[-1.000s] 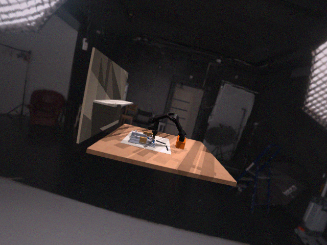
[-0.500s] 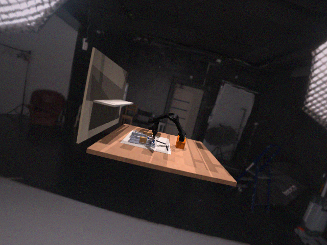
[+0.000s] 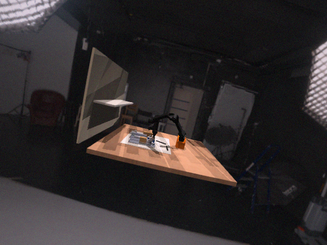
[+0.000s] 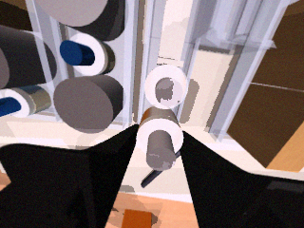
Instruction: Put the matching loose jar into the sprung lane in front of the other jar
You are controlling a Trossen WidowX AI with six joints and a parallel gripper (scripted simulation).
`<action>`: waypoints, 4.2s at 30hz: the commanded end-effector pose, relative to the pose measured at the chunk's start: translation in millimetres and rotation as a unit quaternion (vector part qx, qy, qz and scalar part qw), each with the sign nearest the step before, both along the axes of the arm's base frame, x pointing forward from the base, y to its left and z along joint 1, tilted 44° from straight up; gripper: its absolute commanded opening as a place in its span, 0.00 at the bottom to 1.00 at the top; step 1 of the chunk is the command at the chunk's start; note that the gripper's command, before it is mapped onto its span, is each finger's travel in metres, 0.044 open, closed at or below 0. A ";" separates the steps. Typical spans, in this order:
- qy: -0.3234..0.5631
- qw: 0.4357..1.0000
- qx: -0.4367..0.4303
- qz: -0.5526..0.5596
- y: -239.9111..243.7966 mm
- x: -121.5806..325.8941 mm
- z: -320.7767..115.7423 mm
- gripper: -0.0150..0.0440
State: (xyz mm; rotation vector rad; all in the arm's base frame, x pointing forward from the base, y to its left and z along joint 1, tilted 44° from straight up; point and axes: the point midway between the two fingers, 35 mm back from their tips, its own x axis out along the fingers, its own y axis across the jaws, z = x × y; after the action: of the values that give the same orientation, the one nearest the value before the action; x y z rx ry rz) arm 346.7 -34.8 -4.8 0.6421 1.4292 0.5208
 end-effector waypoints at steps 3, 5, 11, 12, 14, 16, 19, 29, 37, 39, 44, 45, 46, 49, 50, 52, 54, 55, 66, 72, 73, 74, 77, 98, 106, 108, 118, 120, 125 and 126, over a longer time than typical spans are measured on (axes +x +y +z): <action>-0.011 1.000 0.002 -0.003 -0.3 6.4 1.6 0.25; -0.011 1.000 0.002 -0.003 -0.3 6.6 1.6 0.25; -0.011 1.000 0.002 -0.003 -0.4 7.4 1.7 0.25; -0.011 1.000 0.002 -0.003 -0.4 7.6 1.7 0.25; -0.011 1.000 0.002 -0.003 -0.4 7.8 1.7 0.25; -0.011 1.000 0.002 -0.003 -0.4 8.1 1.7 0.25; -0.011 1.000 0.002 -0.003 -0.2 8.1 1.5 0.25; -0.011 1.000 0.002 -0.003 1.8 8.6 -0.8 0.25; -0.011 1.000 0.002 -0.003 3.5 8.8 -2.7 0.25; -0.011 1.000 0.002 -0.003 3.9 8.9 -3.2 0.25; -0.011 1.000 0.002 -0.003 4.9 9.0 -4.4 0.25; -0.011 1.000 0.002 -0.003 5.2 9.1 -4.7 0.25; -0.011 1.000 0.002 -0.003 5.3 9.1 -4.9 0.25; -0.011 1.000 0.002 -0.003 5.9 9.1 -5.7 0.25; -0.011 1.000 0.002 -0.003 6.1 9.1 -6.0 0.25; -0.011 1.000 0.002 -0.003 6.5 9.1 -6.5 0.25; -0.011 1.000 0.002 -0.003 6.9 9.1 -7.0 0.25; -0.011 1.000 0.002 -0.003 7.1 9.0 -7.2 0.25; -0.011 1.000 0.002 -0.003 9.3 8.9 -10.0 0.25; -0.011 1.000 0.002 -0.003 10.5 8.8 -11.5 0.25; -0.011 1.000 0.002 -0.003 10.7 8.8 -11.8 0.25; -0.011 1.000 0.002 -0.003 10.9 8.7 -12.0 0.25; -0.011 1.000 0.002 -0.003 11.5 8.7 -12.8 0.25; -0.011 1.000 0.003 -0.003 15.8 8.2 -17.9 0.25; -0.011 1.000 0.003 -0.003 17.3 7.3 -19.8 0.25; -0.011 1.000 0.003 -0.003 17.4 6.9 -19.8 0.25; -0.011 1.000 0.003 -0.003 17.5 5.3 -19.9 0.25; -0.011 1.000 0.003 -0.003 17.6 4.9 -20.0 0.25; -0.011 1.000 0.003 -0.003 17.6 4.1 -20.0 0.25; -0.011 1.000 0.003 -0.003 17.7 3.9 -20.0 0.25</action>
State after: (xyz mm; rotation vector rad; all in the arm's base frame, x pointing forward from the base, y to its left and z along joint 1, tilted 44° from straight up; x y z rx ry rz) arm 348.7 -17.5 -25.7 0.6432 1.4173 0.5224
